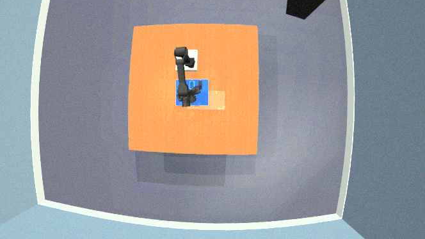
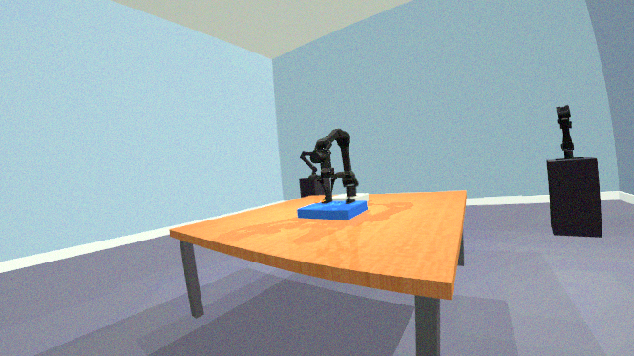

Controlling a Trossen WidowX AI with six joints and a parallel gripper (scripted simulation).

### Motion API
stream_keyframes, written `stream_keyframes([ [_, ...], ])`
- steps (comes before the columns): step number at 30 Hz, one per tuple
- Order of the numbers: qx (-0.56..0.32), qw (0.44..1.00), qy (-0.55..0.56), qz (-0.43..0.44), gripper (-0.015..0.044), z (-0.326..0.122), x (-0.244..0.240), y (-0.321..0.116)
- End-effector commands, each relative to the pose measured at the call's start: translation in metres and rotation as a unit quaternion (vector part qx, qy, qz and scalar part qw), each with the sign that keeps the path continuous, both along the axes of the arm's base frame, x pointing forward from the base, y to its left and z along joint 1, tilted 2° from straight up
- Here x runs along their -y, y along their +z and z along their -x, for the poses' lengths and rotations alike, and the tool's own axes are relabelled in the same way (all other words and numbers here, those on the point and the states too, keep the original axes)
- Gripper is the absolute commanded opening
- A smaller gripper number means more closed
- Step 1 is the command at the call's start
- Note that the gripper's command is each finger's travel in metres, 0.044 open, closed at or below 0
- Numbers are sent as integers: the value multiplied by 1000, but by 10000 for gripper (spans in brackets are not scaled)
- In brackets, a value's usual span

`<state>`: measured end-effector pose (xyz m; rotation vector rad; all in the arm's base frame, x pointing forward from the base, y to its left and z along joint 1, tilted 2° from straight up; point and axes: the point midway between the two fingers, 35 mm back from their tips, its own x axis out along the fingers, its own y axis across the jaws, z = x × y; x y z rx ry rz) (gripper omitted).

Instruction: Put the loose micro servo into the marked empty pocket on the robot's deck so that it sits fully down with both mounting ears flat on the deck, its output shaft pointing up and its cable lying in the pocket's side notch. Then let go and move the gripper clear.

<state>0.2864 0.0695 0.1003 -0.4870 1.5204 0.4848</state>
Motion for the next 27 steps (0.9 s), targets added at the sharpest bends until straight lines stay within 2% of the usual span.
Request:
stream_keyframes([
  [1,2,998,-59,0,0,-1,0,2],
  [10,3,979,-202,1,0,-1,0,2],
  [18,2,979,-205,1,0,5,1,2],
  [27,1,979,-205,1,0,39,8,1],
])
